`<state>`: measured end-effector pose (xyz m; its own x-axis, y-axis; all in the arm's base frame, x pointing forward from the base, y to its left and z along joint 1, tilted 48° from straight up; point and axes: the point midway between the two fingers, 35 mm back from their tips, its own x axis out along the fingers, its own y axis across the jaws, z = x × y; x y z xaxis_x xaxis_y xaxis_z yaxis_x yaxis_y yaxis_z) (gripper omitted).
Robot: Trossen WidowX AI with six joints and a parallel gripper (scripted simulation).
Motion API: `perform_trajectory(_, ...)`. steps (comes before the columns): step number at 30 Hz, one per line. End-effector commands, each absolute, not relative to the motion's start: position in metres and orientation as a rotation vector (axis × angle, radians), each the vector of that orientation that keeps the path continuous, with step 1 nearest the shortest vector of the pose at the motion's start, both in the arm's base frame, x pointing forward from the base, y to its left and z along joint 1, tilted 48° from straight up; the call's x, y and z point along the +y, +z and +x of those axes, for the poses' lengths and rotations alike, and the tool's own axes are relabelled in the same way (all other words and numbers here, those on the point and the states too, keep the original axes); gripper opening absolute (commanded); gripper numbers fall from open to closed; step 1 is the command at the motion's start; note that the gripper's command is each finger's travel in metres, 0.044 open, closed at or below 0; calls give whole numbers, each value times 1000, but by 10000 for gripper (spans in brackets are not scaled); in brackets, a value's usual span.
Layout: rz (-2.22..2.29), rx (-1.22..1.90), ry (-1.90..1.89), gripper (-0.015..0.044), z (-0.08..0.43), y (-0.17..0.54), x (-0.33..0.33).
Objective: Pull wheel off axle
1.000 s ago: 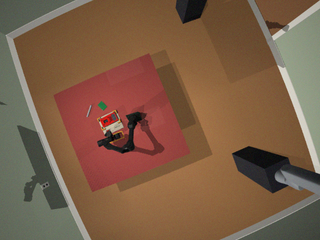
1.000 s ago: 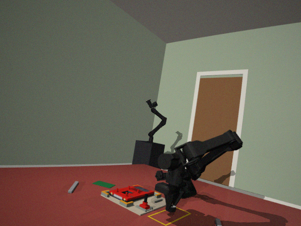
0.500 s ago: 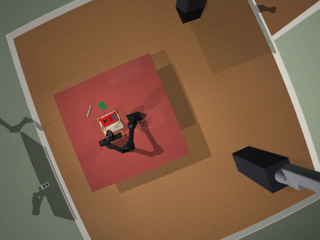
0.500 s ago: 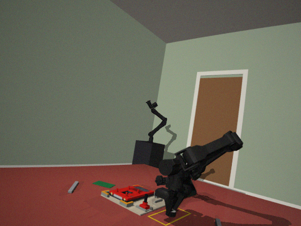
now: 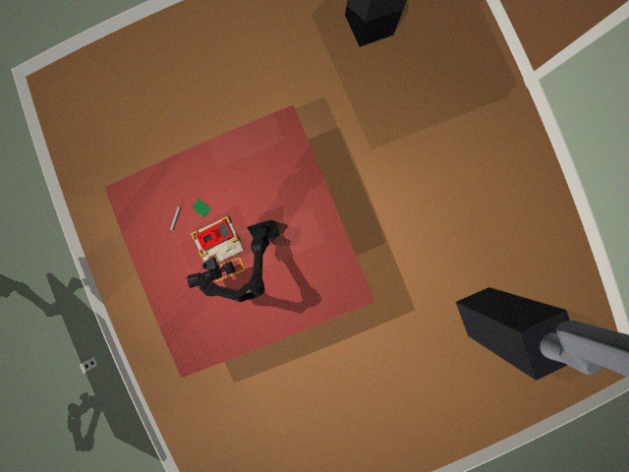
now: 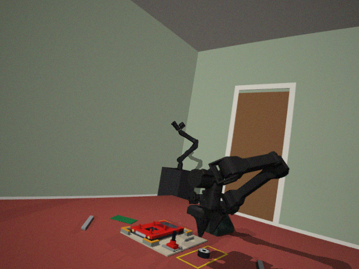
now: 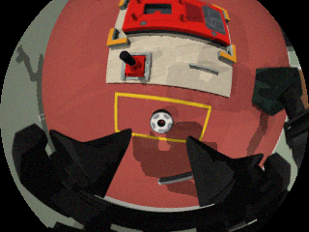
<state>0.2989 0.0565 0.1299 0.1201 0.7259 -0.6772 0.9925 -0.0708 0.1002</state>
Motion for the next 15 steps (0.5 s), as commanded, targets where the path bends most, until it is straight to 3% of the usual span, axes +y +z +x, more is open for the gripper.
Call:
perform_trajectory(1,1848,1663,-655,405,275,126,36)
perform_trajectory(3,1845,1667,-658,440,252,126,20)
perform_trajectory(7,1850,1682,-644,440,215,128,3)
perform_trajectory(15,1851,1683,-642,440,213,129,3)
